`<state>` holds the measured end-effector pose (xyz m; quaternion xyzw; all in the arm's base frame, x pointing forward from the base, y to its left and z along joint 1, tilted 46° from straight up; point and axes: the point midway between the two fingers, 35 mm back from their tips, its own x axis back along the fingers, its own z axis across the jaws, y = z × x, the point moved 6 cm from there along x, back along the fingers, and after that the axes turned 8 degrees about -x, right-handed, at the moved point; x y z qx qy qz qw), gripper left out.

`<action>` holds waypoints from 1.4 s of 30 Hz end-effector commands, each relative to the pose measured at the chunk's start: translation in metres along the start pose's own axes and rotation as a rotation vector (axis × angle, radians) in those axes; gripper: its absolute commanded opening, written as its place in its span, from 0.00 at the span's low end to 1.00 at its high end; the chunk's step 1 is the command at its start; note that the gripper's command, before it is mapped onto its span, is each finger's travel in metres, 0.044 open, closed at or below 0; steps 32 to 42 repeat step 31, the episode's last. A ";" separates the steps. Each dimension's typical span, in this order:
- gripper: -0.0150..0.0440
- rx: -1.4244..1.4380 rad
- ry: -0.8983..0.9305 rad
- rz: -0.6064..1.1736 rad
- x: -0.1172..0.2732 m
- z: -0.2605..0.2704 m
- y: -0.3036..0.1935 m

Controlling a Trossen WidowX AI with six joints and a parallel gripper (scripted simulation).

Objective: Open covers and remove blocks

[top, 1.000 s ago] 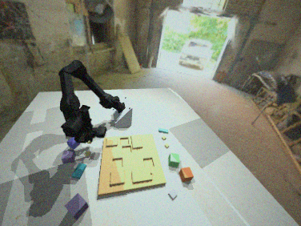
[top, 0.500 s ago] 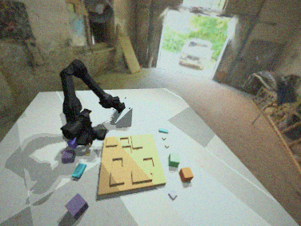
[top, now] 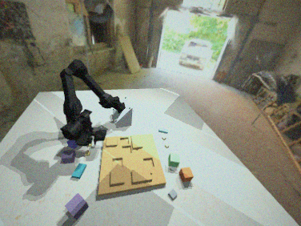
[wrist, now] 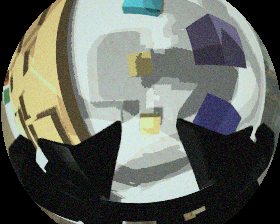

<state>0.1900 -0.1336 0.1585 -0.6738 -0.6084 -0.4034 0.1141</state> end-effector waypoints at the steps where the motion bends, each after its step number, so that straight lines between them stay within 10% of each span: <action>1: 0.92 -0.001 0.000 0.001 0.000 0.000 0.000; 42: 1.00 0.139 0.086 0.036 0.075 0.012 0.010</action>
